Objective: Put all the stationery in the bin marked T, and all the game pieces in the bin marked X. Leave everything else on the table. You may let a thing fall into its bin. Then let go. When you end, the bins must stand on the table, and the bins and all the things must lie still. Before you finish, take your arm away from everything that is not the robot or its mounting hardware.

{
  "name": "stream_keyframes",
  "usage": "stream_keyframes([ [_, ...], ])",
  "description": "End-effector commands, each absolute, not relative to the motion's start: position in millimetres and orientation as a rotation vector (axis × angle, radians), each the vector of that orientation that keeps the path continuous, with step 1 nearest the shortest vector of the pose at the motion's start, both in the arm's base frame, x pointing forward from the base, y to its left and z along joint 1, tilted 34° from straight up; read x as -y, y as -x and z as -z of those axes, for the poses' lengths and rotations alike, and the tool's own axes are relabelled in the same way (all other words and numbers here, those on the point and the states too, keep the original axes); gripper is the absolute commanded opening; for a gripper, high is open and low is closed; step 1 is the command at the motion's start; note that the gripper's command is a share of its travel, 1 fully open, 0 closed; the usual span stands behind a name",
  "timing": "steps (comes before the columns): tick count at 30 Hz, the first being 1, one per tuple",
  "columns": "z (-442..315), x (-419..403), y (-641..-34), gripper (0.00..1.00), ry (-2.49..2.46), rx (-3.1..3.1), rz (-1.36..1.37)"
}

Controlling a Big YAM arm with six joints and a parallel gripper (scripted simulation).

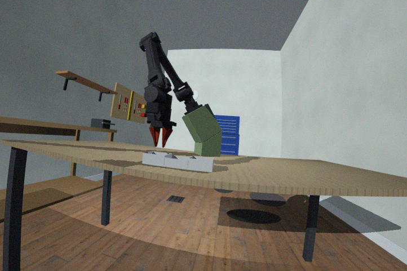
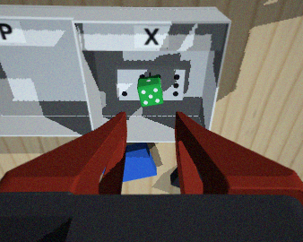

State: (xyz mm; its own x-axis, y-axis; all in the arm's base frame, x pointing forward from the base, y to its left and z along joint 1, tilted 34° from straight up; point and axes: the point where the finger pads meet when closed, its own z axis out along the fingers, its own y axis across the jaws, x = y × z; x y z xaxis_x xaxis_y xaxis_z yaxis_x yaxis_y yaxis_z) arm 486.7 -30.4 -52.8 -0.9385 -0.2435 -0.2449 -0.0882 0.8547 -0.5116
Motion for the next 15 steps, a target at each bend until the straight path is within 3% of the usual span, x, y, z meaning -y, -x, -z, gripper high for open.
stream_keyframes([
  [1,55,33,-487,0.29,0.246,-2.73,0.734],
  [12,47,28,-493,0.29,0.249,-2.709,0.726],
  [13,41,40,-484,0.37,0.303,-2.703,0.74],
  [15,40,49,-470,0.37,0.442,-2.704,0.768],
])
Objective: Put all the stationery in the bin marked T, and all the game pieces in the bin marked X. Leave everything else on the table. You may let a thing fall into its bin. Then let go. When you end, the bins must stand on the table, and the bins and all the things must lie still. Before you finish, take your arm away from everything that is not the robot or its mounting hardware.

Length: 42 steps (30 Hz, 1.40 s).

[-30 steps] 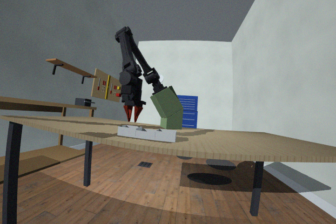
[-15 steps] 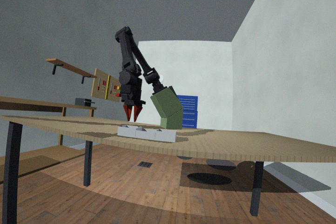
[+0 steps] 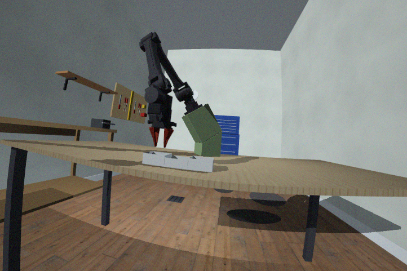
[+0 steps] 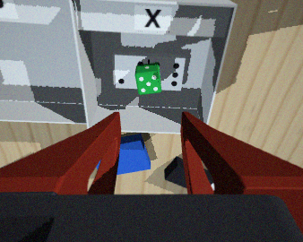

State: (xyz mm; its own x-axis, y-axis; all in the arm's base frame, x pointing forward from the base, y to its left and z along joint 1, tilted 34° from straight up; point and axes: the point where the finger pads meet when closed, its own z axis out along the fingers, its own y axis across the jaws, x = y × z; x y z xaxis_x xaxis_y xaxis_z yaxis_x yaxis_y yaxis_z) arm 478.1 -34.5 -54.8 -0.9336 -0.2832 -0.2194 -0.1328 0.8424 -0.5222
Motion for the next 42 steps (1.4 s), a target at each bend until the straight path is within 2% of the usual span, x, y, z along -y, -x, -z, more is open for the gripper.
stream_keyframes([
  [1,40,53,-463,0.37,0.512,-2.703,0.782],
  [15,36,104,-377,0.37,1.052,-2.689,0.881],
  [34,36,100,-381,0.37,1.731,-2.424,0.948],
  [42,30,101,-390,0.37,1.743,-2.391,0.963],
])
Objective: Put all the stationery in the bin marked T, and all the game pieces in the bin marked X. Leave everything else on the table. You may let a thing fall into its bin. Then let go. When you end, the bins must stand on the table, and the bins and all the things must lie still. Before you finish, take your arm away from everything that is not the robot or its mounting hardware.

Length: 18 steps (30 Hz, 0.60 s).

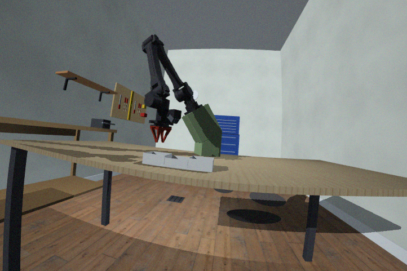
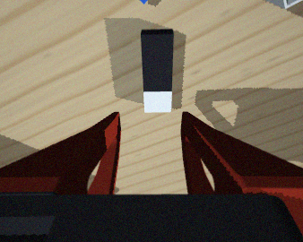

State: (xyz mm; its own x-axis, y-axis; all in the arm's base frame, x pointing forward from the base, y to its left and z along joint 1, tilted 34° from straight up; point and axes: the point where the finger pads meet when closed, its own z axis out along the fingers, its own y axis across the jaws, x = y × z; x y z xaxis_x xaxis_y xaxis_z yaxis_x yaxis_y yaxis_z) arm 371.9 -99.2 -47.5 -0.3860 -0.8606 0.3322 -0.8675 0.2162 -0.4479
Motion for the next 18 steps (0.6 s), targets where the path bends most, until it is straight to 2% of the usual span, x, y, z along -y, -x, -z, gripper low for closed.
stream_keyframes([
  [1,29,101,-391,0.37,-1.78,2.435,-0.982],
  [18,39,99,-379,0.37,-1.778,2.421,-0.942],
])
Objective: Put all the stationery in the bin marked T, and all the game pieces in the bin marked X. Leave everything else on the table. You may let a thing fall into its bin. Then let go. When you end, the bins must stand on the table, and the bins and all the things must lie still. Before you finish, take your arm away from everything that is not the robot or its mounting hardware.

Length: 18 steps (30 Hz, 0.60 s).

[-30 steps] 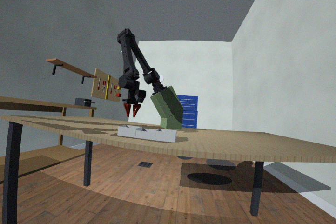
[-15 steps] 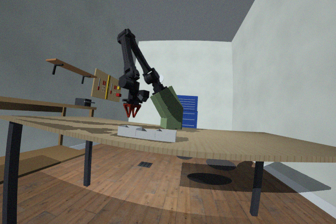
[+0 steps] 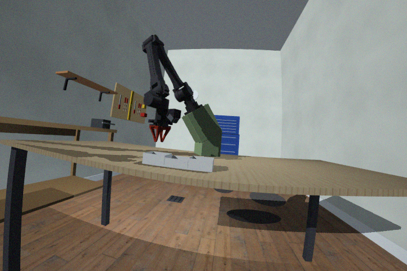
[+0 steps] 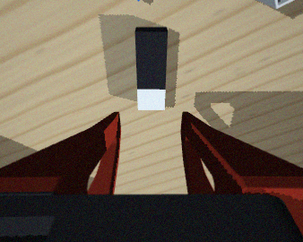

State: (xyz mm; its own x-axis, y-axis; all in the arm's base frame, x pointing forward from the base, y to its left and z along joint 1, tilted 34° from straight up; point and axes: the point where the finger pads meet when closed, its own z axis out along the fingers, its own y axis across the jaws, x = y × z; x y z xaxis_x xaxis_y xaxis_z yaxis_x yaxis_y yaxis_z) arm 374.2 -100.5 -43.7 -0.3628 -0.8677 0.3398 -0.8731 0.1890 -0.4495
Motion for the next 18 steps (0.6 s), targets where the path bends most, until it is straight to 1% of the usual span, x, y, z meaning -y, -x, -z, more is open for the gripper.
stream_keyframes([
  [1,38.8,99.3,-379.2,0.37,-1.778,2.421,-0.942],
  [18,31.2,103.3,-383.9,0.37,-1.771,2.435,-0.973],
])
